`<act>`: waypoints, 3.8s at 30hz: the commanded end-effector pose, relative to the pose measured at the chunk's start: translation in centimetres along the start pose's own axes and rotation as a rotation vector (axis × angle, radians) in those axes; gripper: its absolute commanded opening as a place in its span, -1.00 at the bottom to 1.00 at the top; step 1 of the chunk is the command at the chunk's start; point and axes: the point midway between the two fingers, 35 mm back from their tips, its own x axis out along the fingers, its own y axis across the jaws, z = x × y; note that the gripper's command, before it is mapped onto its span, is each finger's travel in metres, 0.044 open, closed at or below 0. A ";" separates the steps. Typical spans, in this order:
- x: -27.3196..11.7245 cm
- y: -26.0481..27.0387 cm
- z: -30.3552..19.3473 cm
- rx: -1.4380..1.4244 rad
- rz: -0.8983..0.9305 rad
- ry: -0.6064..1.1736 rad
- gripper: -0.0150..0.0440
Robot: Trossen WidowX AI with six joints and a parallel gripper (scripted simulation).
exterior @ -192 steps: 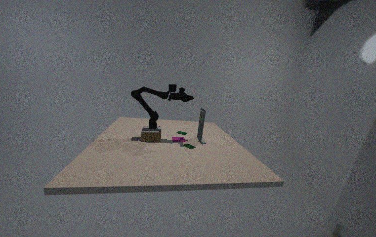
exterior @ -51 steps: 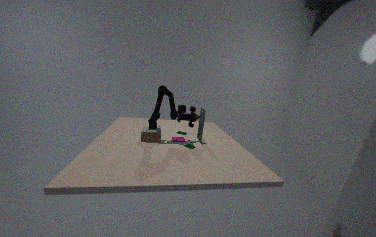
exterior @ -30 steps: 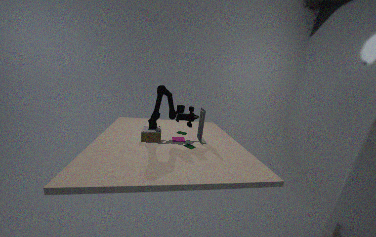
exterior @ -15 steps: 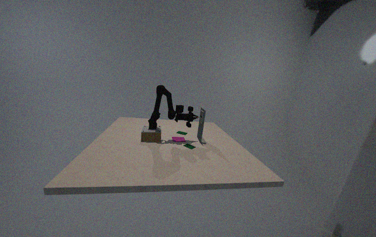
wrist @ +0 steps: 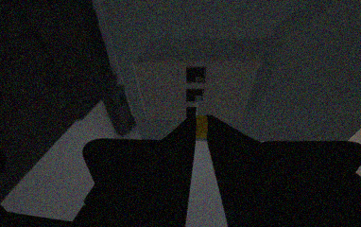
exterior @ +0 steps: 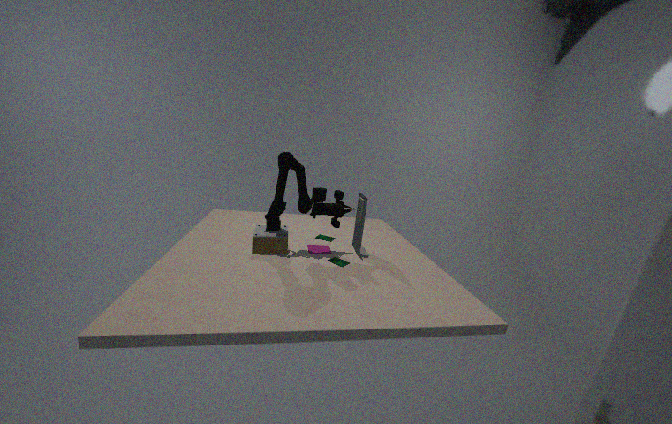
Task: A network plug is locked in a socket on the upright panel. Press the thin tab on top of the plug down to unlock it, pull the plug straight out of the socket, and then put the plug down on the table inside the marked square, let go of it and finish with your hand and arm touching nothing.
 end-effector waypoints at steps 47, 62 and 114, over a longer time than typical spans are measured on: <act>-3.0 0.0 -0.6 0.003 -0.003 0.000 -0.49; -3.4 2.2 -0.7 0.003 -0.003 0.001 -0.49; -7.5 -6.5 -2.5 0.200 -0.585 -0.205 -0.49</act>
